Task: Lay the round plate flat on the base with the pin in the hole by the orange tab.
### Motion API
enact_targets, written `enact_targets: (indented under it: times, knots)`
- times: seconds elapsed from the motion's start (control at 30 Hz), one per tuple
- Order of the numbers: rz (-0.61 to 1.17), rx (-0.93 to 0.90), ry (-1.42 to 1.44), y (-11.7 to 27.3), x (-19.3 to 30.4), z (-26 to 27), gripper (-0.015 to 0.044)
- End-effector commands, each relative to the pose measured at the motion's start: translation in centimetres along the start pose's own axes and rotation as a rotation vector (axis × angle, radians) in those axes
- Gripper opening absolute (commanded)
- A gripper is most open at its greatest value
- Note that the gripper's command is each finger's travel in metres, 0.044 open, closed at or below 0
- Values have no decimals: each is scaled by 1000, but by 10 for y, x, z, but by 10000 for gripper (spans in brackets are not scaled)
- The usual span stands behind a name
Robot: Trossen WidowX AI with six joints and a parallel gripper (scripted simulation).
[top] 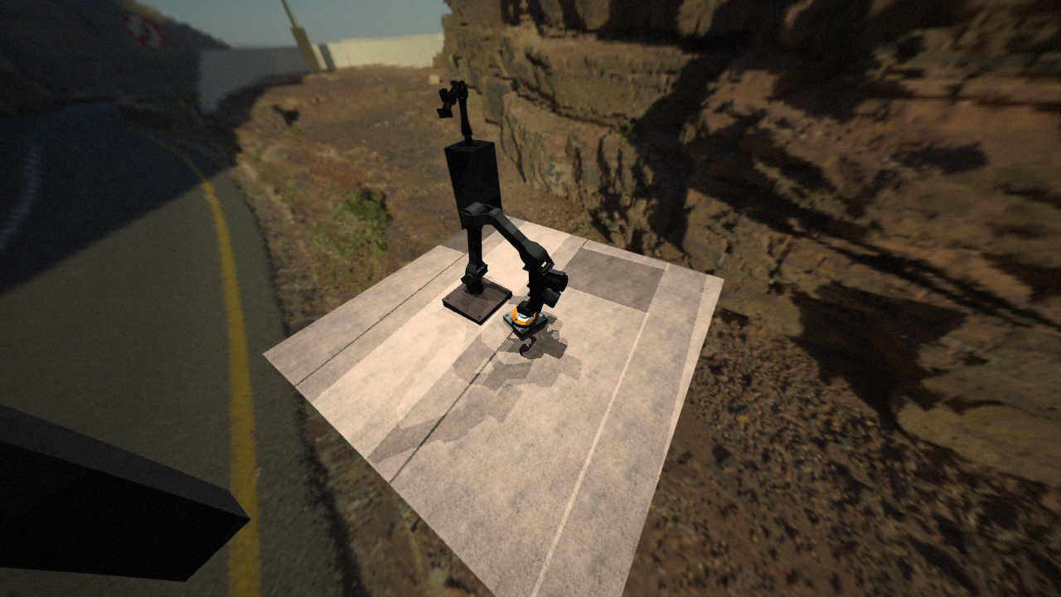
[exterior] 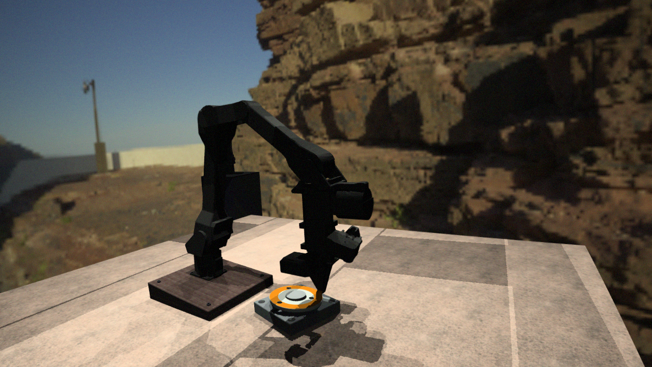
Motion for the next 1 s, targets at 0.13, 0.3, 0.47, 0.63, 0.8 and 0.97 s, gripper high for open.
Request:
enact_targets:
  times: [0.13,0.3,0.47,0.63,0.8,0.97]
  knots:
    - [-3,6,-1,0,-7,-9,0]
    - [-3,6,-1,1,-9,-14,0]
    - [-3,7,-1,0,-11,-19,0]
    - [-3,7,-1,1,-13,-24,0]
    - [-3,8,-1,1,-14,-28,0]
    - [-3,8,-1,1,-14,-32,0]
Point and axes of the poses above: the point midway between the two fingers, 35 mm back from their tips, its own y axis back along the fingers, its own z axis across the jaws, x = y × z, the point moved 5 cm from there along y, back along the fingers, and after that the axes turned 9 degrees about -y, right-handed, at the moved point
